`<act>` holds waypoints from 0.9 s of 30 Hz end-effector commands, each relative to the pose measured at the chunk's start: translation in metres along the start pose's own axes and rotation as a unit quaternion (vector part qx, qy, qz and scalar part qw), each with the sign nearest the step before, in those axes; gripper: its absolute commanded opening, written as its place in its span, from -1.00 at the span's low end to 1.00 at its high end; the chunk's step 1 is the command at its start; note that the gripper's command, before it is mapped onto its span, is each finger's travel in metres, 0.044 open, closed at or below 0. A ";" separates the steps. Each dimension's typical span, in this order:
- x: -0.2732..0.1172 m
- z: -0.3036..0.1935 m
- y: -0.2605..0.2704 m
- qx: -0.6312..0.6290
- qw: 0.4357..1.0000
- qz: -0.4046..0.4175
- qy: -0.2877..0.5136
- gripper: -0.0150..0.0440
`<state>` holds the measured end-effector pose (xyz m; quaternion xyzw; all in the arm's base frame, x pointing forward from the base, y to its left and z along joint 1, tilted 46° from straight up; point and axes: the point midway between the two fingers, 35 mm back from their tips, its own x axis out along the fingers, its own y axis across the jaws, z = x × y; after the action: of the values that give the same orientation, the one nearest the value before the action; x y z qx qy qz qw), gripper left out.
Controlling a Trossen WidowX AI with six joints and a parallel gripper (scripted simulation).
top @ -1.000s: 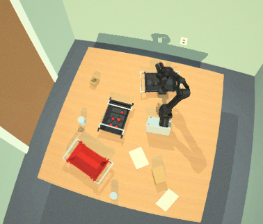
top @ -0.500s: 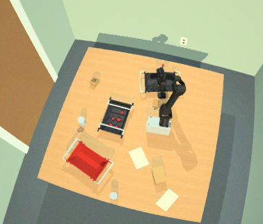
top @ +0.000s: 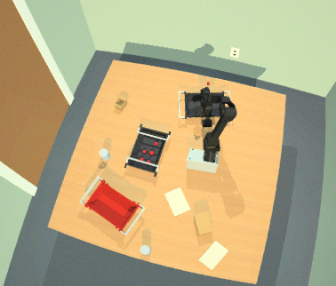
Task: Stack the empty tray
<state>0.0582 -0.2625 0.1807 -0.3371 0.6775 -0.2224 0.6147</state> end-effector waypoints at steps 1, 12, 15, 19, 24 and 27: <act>0.001 0.000 0.000 -0.002 1.000 0.000 -0.002 0.60; 0.001 0.000 0.000 -0.002 1.000 0.000 -0.002 0.16; 0.001 0.000 0.000 -0.002 1.000 0.000 -0.002 0.10; 0.001 0.000 0.000 -0.002 1.000 0.000 -0.002 0.01; 0.001 0.000 0.000 -0.002 1.000 0.000 -0.002 -0.11; 0.001 0.000 0.000 -0.002 1.000 0.000 -0.002 -0.18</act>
<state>0.0586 -0.2636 0.1815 -0.3389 0.6761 -0.2247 0.6145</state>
